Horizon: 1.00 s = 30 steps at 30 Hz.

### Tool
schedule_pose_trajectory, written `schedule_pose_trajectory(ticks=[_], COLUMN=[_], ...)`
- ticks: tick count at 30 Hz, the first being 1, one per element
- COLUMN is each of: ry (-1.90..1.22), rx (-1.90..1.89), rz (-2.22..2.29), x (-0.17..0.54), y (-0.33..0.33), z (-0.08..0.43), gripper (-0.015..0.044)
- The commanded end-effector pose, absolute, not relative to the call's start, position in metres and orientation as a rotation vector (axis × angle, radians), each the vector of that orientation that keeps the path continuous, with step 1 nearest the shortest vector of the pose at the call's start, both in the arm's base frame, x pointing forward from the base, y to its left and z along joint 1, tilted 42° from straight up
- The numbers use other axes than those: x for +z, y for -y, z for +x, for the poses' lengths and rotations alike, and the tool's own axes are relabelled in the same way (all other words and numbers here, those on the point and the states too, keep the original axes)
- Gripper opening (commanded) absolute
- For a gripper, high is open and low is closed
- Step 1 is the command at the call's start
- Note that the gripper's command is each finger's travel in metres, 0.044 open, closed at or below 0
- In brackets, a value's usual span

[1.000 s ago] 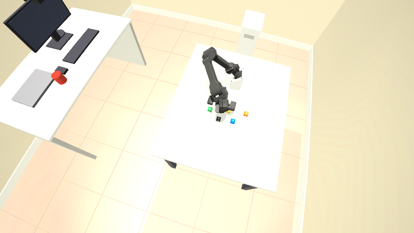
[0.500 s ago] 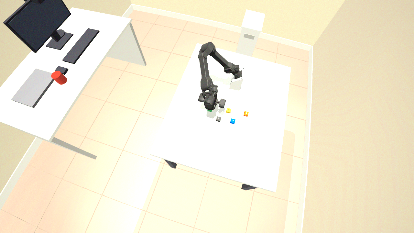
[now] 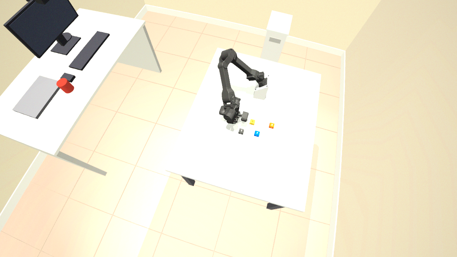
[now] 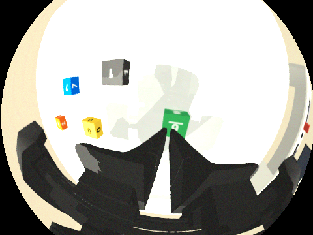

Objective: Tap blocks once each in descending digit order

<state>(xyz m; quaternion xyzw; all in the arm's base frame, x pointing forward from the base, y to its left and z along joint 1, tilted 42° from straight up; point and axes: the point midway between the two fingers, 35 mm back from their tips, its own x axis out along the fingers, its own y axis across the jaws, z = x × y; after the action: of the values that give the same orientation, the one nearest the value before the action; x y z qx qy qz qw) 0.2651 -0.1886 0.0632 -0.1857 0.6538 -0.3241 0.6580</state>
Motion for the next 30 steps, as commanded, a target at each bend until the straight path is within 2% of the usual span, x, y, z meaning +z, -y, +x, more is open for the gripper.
schedule_pose_trajectory(ticks=[1,15,24,30], ry=[-1.484,-1.484,-1.484,-1.485], rx=[-0.727,-0.728,-0.726,-0.725], rz=[-0.422,-0.423,-0.420,-0.419], x=[0.058,0.047,0.076,0.129], y=[0.191,0.201,0.174,0.127], z=[0.264,0.263,0.267,0.271], gripper=[0.0020,0.0020,0.0020,0.0020])
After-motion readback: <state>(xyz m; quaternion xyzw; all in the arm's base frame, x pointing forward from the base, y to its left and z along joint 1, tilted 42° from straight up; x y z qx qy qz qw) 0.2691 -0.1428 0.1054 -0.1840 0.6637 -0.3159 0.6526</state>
